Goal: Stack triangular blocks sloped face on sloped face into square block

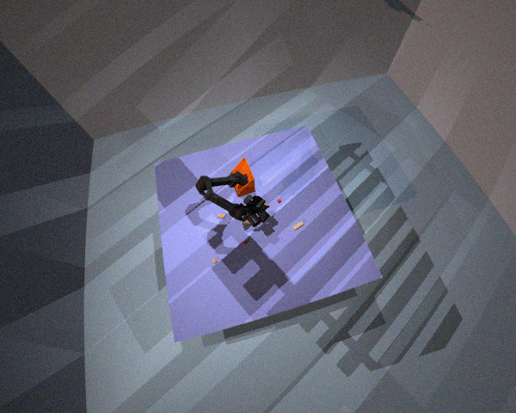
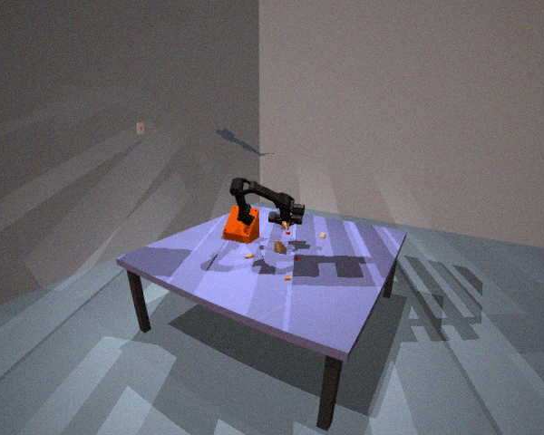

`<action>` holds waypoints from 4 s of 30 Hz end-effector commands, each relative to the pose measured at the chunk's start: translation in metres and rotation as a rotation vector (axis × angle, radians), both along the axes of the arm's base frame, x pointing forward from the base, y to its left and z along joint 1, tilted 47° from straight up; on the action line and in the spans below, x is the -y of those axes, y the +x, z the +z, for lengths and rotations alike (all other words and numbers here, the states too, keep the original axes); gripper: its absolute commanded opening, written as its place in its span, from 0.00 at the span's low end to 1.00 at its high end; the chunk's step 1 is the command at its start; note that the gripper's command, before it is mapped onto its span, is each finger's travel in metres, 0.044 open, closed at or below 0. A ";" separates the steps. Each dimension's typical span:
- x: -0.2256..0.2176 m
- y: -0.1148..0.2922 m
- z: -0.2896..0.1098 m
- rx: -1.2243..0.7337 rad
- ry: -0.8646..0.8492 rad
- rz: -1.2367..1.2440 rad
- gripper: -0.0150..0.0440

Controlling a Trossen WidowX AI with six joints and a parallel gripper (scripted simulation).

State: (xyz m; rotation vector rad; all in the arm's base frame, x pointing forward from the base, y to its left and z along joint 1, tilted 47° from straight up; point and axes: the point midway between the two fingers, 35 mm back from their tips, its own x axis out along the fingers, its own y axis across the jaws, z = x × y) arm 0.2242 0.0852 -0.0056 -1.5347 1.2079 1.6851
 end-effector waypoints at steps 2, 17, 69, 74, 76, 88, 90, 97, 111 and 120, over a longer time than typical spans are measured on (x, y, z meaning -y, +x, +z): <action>-0.001 -0.006 -0.005 0.031 -0.134 -0.031 0.25; -0.009 -0.011 -0.010 0.322 -0.497 -0.107 0.25; 0.034 0.021 0.044 0.515 -0.592 -0.119 0.25; 0.045 0.023 0.040 0.516 -0.596 -0.119 0.25; 0.044 0.026 0.040 0.516 -0.596 -0.120 0.25; 0.071 0.033 0.029 0.517 -0.597 -0.119 0.25; 0.071 0.033 0.029 0.517 -0.597 -0.119 0.25; 0.070 0.033 0.029 0.526 -0.593 -0.118 0.25; 0.070 0.033 0.030 0.529 -0.594 -0.114 0.25; 0.071 0.033 0.028 0.529 -0.594 -0.114 0.25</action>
